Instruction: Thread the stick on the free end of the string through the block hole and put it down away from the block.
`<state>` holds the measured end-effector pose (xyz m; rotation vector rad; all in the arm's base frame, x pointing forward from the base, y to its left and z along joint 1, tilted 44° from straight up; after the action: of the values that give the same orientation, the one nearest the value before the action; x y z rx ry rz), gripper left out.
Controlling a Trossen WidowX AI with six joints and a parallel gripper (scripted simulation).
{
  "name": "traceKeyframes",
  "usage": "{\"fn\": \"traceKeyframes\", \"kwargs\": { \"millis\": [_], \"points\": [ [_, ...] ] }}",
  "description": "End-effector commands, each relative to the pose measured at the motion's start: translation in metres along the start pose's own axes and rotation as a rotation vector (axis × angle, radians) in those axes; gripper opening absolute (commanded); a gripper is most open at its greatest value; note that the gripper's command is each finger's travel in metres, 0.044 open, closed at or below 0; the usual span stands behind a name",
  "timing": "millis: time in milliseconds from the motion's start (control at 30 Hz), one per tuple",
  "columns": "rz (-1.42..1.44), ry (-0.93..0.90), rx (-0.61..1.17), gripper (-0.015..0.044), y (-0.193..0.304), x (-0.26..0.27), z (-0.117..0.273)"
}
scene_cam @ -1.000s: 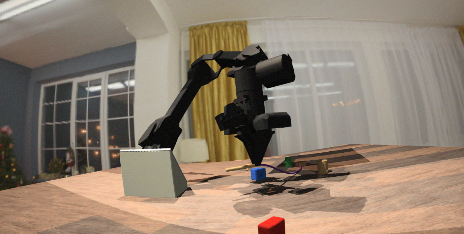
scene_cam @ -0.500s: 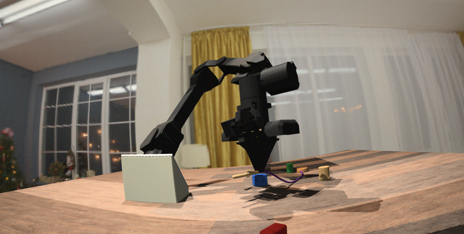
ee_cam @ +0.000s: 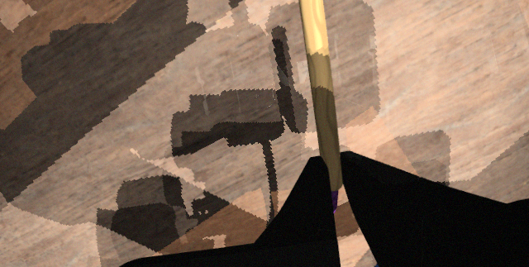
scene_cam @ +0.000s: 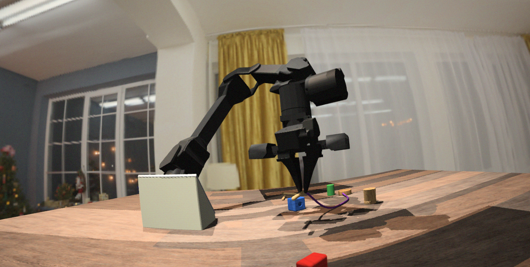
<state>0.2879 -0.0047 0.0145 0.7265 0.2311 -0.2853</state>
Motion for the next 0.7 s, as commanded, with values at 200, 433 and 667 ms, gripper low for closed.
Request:
{"fn": "traceKeyframes", "kwargs": {
  "millis": [200,433,667],
  "points": [
    [0.356,-0.007,0.002,0.0000,0.008,0.008,0.003],
    [0.615,-0.008,0.001,0.0000,0.012,0.013,0.003],
    [0.873,-0.009,-0.001,0.0000,0.017,0.018,0.004]
  ]
}}
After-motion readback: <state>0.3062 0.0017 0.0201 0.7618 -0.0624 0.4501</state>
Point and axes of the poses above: the point midway between the two fingers, 35 mm back from their tips, its own z axis back along the fingers, its own x axis across the jaws, y = z × x, the point moved 1 cm from there along z, back along the fingers, and after that the axes turned 9 degrees about -z, right-handed, at the moved point
